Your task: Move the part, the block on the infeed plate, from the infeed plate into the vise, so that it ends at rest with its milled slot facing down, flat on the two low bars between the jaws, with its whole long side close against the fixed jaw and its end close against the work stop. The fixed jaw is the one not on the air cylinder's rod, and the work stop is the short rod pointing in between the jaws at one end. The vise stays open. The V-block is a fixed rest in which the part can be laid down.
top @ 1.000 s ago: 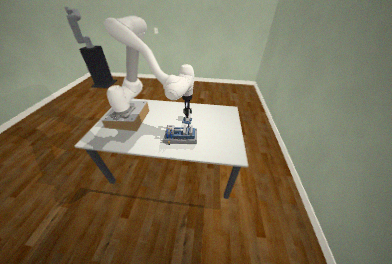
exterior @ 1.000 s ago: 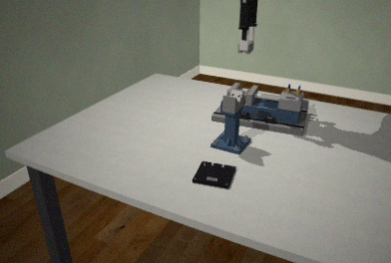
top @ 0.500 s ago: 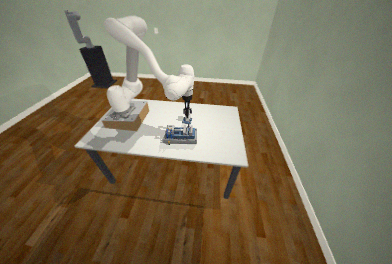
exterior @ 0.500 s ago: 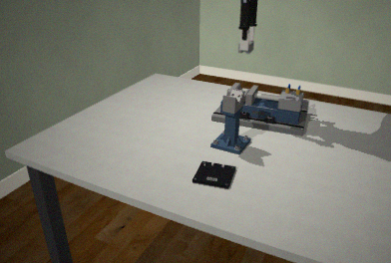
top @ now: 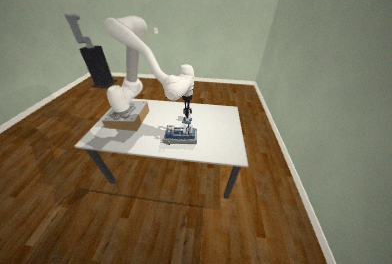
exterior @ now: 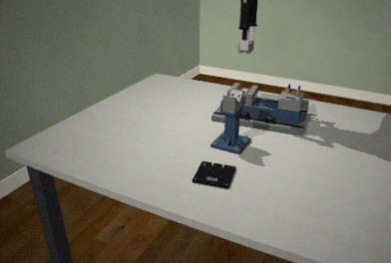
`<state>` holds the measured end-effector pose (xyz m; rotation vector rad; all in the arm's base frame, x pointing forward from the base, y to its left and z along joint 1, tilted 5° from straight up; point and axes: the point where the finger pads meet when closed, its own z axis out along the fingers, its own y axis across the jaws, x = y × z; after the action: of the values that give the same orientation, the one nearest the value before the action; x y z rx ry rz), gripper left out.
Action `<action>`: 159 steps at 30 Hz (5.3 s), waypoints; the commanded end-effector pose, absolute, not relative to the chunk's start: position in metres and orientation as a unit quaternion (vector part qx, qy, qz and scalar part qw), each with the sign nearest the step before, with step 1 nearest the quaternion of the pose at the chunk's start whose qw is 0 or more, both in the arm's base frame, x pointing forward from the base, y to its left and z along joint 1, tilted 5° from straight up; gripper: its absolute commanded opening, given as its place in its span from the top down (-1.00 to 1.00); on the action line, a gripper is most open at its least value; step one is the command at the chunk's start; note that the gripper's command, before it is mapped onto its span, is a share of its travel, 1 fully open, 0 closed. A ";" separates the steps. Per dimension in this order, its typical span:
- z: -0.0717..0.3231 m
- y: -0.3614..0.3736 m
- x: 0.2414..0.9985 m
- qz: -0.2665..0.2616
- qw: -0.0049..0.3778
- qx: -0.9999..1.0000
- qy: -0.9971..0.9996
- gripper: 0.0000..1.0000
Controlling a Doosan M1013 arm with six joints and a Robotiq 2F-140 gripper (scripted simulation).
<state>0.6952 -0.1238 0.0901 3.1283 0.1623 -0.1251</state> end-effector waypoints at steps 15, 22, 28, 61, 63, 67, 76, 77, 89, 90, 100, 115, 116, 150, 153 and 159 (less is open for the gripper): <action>0.089 -0.127 0.695 -0.042 0.004 0.998 0.056 1.00; 0.088 -0.127 0.695 -0.042 0.004 0.998 0.056 1.00; 0.088 -0.127 0.695 -0.042 0.004 0.997 0.057 1.00; 0.056 -0.129 0.692 -0.043 0.003 0.997 0.068 1.00; 0.052 -0.129 0.691 -0.043 0.003 0.997 0.068 1.00; 0.043 -0.130 0.690 -0.043 0.003 0.997 0.068 1.00; 0.023 -0.131 0.688 -0.043 0.003 0.997 0.068 1.00; 0.023 -0.131 0.688 -0.043 0.003 0.997 0.068 1.00; 0.005 -0.132 0.687 -0.043 0.003 0.997 0.068 1.00; 0.004 -0.132 0.687 -0.043 0.003 0.997 0.068 1.00; -0.003 -0.132 0.686 -0.043 0.003 0.997 0.068 1.00; -0.007 -0.133 0.685 -0.043 0.003 0.997 0.068 1.00; -0.007 -0.133 0.685 -0.043 0.003 0.997 0.068 1.00; -0.007 -0.133 0.685 -0.043 0.003 0.997 0.068 1.00; -0.007 -0.133 0.685 -0.043 0.003 0.997 0.068 1.00; -0.007 -0.133 0.685 -0.043 0.003 0.997 0.068 1.00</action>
<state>0.6870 -0.1302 -0.0034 3.1273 0.2020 -0.1282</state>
